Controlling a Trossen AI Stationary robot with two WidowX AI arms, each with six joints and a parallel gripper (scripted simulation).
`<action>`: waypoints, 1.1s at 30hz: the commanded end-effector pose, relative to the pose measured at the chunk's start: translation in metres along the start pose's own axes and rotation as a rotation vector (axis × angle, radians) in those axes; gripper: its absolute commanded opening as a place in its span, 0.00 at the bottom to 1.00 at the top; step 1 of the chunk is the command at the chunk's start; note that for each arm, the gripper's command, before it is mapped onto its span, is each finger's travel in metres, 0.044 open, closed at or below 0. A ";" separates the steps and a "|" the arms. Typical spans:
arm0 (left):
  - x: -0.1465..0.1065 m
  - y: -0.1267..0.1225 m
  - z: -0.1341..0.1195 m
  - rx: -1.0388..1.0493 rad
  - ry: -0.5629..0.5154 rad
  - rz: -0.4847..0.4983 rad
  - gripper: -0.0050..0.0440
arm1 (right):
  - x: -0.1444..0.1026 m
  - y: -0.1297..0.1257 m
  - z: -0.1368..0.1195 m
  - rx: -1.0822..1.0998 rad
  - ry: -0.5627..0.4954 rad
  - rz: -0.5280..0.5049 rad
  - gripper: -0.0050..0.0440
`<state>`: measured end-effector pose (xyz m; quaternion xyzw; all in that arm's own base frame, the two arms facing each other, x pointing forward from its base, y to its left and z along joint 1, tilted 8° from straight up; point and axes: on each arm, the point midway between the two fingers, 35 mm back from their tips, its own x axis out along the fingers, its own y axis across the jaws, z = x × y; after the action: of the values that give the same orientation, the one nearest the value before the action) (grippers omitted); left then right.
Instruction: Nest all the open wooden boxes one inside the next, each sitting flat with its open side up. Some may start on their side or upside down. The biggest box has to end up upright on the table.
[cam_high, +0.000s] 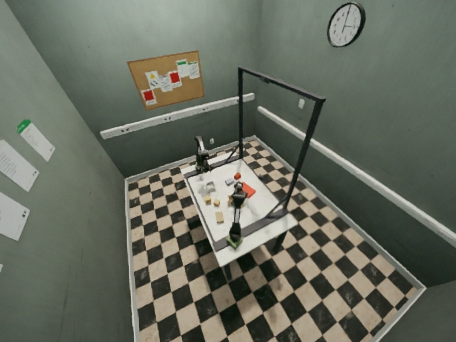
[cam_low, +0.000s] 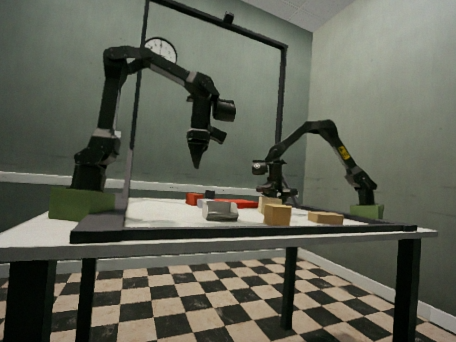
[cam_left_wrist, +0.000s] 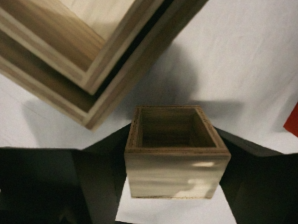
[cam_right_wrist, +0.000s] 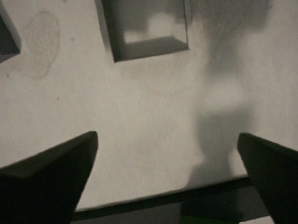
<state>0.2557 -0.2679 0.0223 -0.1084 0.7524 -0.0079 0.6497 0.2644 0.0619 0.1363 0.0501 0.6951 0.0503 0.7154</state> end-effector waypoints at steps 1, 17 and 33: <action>0.000 -0.001 -0.001 -0.001 0.000 -0.004 0.22 | -0.005 0.001 0.002 -0.002 -0.017 0.006 0.92; -0.015 -0.002 -0.011 0.002 -0.191 -0.014 0.09 | -0.005 0.001 0.002 -0.002 -0.017 0.006 0.92; -0.016 -0.002 -0.024 -0.002 -0.466 -0.016 0.00 | -0.005 0.001 0.002 -0.002 -0.017 0.006 0.92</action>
<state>0.2368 -0.2682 0.0313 -0.1038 0.6181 0.0164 0.7790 0.2644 0.0619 0.1363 0.0501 0.6951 0.0503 0.7154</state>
